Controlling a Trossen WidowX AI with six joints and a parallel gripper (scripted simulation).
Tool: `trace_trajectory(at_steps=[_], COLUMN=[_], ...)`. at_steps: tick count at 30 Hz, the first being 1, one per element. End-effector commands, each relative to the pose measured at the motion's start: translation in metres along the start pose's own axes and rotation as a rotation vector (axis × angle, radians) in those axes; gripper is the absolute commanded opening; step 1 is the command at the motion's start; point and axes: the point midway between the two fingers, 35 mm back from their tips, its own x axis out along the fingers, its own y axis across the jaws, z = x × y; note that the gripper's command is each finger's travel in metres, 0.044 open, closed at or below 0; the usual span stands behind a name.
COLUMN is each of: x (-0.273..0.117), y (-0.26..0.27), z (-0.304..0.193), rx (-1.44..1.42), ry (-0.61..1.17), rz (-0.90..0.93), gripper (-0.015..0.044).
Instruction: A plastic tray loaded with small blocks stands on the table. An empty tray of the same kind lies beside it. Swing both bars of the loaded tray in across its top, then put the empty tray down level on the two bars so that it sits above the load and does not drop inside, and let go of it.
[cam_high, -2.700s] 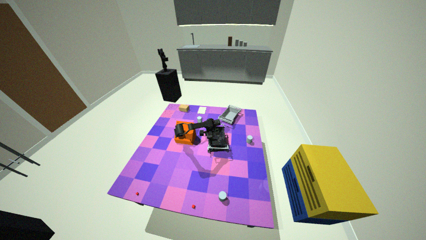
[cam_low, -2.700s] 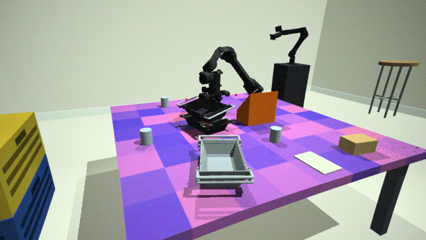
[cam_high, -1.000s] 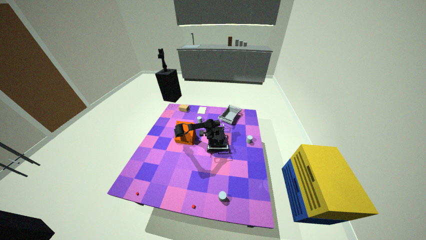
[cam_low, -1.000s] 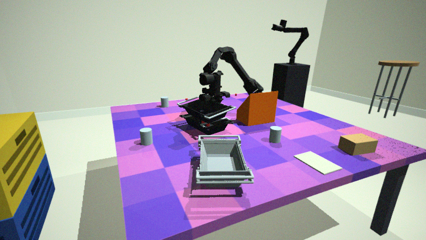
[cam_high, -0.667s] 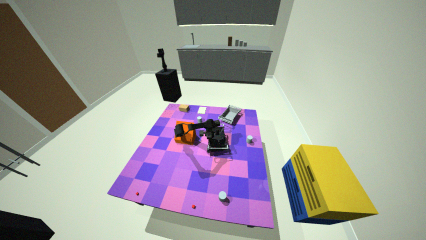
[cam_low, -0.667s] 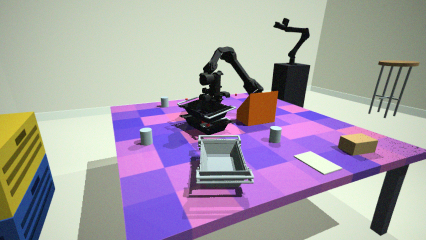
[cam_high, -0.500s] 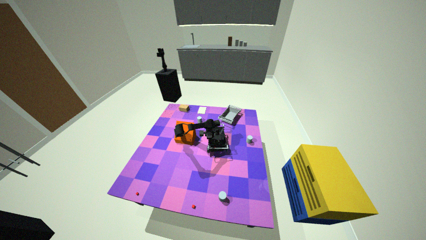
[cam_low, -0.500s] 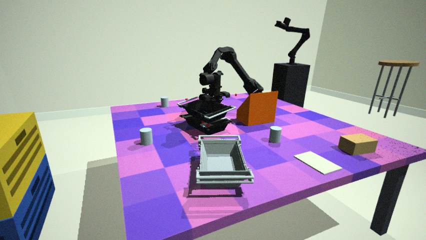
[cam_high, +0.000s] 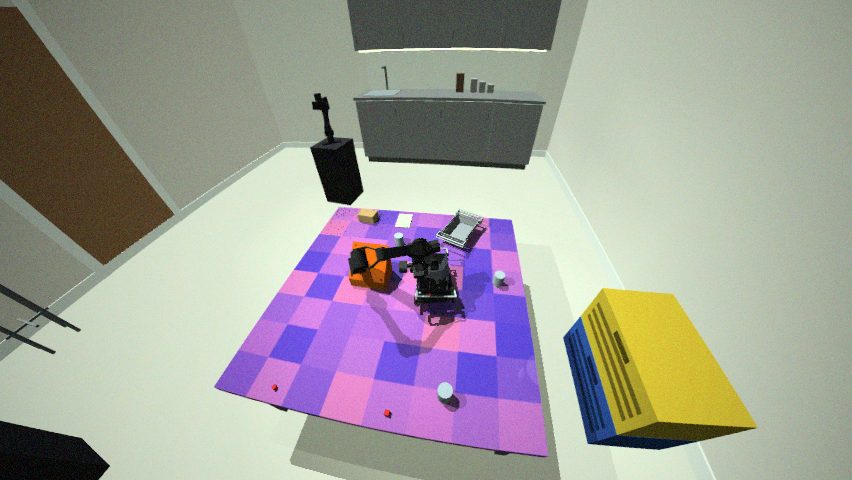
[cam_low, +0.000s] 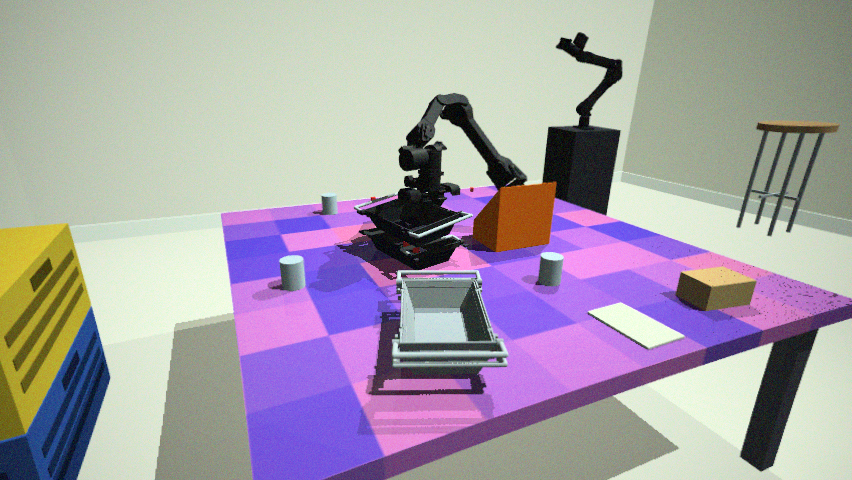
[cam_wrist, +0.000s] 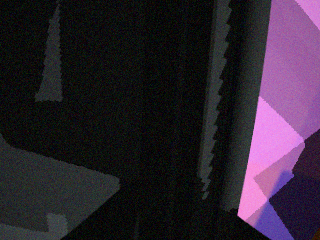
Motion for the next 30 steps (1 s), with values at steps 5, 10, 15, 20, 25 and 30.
trace_trajectory(at_steps=[5,10,15,20,25,30], x=[0.005,0.005,0.001,0.01,0.013,0.013], y=[-0.005,-0.005,-0.001,-0.005,-0.008,-0.008], z=[0.002,0.002,0.0,0.001,0.002,0.002], rx=[-0.007,-0.007,-0.001,-0.005,-0.007,-0.007], ry=[-0.001,-0.001,0.0,-0.001,-0.001,-0.001], rz=[-0.024,-0.024,-0.002,-0.018,-0.025,-0.025], gripper=[0.0,0.0,0.0,0.0,0.0,0.0])
